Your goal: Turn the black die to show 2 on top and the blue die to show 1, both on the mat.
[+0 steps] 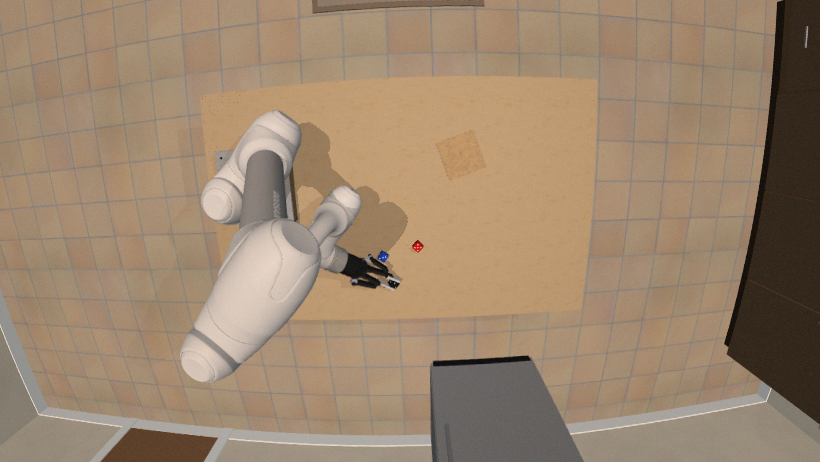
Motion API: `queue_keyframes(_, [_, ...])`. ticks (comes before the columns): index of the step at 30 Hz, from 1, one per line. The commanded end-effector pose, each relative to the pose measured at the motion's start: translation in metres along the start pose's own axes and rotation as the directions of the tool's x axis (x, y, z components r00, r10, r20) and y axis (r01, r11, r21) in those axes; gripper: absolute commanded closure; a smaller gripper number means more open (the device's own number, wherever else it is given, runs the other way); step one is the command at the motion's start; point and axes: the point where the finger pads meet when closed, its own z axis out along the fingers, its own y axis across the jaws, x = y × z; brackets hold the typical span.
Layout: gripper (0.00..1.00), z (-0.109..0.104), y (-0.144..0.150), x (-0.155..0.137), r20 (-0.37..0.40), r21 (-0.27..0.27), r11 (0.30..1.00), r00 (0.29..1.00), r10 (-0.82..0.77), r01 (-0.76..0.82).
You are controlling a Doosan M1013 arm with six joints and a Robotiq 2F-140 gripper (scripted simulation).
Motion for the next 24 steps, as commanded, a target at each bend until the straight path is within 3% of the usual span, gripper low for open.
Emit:
queue_keyframes(1, [0.76, 0.0, 0.0, -0.0001, 0.0, 0.0, 1.0, 1.0, 0.0, 0.0])
queue_keyframes(24, [0.76, 0.0041, 0.0, 0.0075, 0.0, 0.0, 1.0, 1.0, 0.0, 0.0])
